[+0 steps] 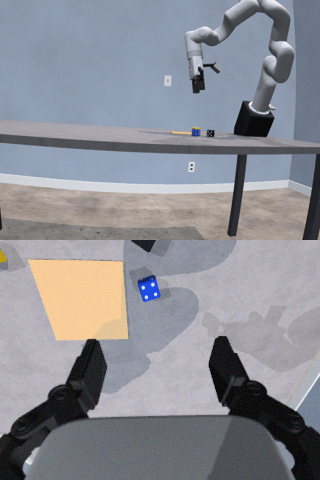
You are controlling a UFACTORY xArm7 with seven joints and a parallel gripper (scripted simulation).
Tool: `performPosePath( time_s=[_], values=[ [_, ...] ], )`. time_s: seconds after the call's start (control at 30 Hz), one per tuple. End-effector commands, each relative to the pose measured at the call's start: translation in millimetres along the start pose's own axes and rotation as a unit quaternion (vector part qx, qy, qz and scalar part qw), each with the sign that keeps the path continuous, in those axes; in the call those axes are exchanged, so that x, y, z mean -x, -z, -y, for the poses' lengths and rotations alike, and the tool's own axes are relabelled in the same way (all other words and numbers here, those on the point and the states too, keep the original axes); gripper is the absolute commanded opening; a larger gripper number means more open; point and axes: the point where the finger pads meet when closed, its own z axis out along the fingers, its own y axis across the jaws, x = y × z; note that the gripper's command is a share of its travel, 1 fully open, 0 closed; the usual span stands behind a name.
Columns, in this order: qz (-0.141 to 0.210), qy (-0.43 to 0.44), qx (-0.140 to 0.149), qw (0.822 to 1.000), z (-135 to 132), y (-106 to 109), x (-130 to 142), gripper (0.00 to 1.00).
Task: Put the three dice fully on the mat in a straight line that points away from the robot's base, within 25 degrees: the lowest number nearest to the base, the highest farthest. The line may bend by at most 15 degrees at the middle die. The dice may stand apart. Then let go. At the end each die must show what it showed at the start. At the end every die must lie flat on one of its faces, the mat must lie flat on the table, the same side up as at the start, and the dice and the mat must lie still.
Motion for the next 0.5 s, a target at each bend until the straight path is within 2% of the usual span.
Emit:
performPosePath(
  time_s=[0.0,0.03,0.07,0.33,0.43,0.47],
  values=[
    [0.025,-0.078,0.003,0.997,50.3,-10.2,1.7,1.0],
    [0.025,-0.078,0.003,0.997,50.3,-10.2,1.7,1.0],
    [0.033,-0.11,0.003,0.993,69.7,-14.2,-2.7,1.0],
    [0.06,-0.244,-0.004,0.968,148.6,-31.8,-34.0,1.0],
    [0.069,-0.292,-0.008,0.954,175.6,-38.5,-50.6,1.0],
    [0.069,-0.292,-0.008,0.954,175.6,-38.5,-50.6,1.0]
  ],
)
